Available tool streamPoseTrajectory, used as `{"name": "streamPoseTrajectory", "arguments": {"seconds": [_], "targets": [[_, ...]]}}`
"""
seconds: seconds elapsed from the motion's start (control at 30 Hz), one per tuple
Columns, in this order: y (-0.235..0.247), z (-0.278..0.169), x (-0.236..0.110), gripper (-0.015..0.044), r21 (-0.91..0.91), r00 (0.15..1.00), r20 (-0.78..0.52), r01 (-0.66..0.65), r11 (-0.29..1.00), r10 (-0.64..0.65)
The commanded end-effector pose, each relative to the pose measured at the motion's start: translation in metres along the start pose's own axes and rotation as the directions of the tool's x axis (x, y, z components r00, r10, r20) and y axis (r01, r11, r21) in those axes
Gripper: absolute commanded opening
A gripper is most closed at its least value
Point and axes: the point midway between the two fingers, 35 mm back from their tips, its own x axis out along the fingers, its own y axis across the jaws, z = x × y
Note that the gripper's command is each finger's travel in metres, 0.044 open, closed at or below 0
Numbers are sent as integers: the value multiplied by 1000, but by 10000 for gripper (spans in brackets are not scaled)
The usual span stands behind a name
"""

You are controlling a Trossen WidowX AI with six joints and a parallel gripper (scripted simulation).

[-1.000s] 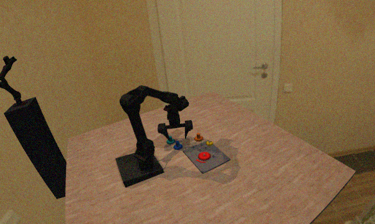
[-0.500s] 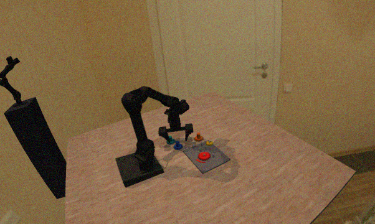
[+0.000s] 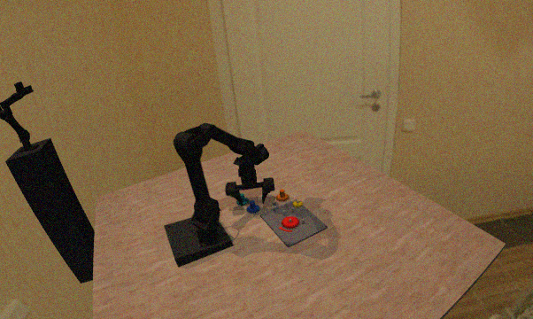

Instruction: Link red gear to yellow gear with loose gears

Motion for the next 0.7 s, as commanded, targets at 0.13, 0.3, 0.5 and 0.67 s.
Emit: {"name": "streamPoseTrajectory", "arguments": {"seconds": [0.13,0.3,0.5,0.67], "targets": [[1,-1,1,204,-5,1000,-1,-5,1000,5],[1,-1,1,73,-5,1000,-1,-5,1000,5],[1,-1,1,13,-5,1000,-1,-5,1000,5],[1,-1,1,0,-5,1000,-1,-5,1000,5]]}}
